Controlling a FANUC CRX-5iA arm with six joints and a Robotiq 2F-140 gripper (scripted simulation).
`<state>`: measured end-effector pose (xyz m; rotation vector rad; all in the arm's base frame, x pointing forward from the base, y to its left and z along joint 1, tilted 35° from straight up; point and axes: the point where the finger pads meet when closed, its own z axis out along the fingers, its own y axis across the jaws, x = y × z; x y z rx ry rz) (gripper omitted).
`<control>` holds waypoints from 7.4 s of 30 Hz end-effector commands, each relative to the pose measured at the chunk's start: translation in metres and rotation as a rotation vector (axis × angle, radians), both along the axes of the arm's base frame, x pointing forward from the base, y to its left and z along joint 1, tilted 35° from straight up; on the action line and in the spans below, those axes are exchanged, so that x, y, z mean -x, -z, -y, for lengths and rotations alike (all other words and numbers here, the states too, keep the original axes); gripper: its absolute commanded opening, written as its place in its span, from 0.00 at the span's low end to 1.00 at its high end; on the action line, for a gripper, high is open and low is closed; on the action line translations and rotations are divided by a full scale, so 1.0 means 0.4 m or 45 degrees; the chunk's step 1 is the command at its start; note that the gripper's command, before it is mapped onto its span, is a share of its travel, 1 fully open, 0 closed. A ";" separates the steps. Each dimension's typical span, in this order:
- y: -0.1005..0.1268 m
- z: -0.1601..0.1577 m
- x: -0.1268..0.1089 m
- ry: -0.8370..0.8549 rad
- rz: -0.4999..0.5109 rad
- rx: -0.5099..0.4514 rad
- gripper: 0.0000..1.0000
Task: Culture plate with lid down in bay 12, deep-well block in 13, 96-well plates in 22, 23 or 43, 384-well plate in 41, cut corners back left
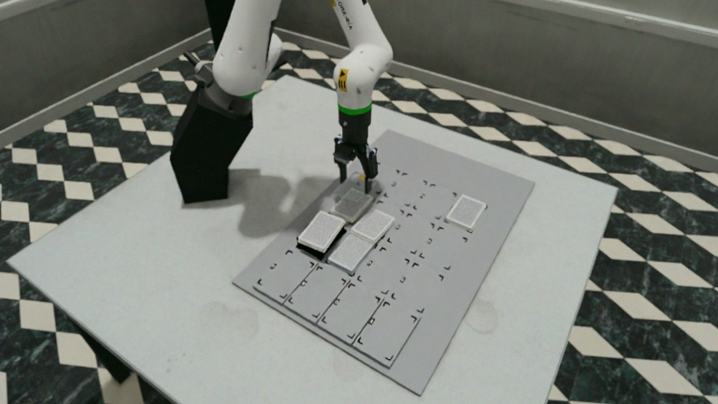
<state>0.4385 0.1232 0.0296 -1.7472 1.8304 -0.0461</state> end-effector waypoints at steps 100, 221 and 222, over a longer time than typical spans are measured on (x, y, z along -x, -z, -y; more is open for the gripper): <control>0.105 0.014 -0.049 0.003 0.000 -0.001 0.10; 0.118 0.009 -0.055 0.003 0.000 -0.001 0.10; 0.118 0.009 -0.055 0.003 0.000 -0.001 0.10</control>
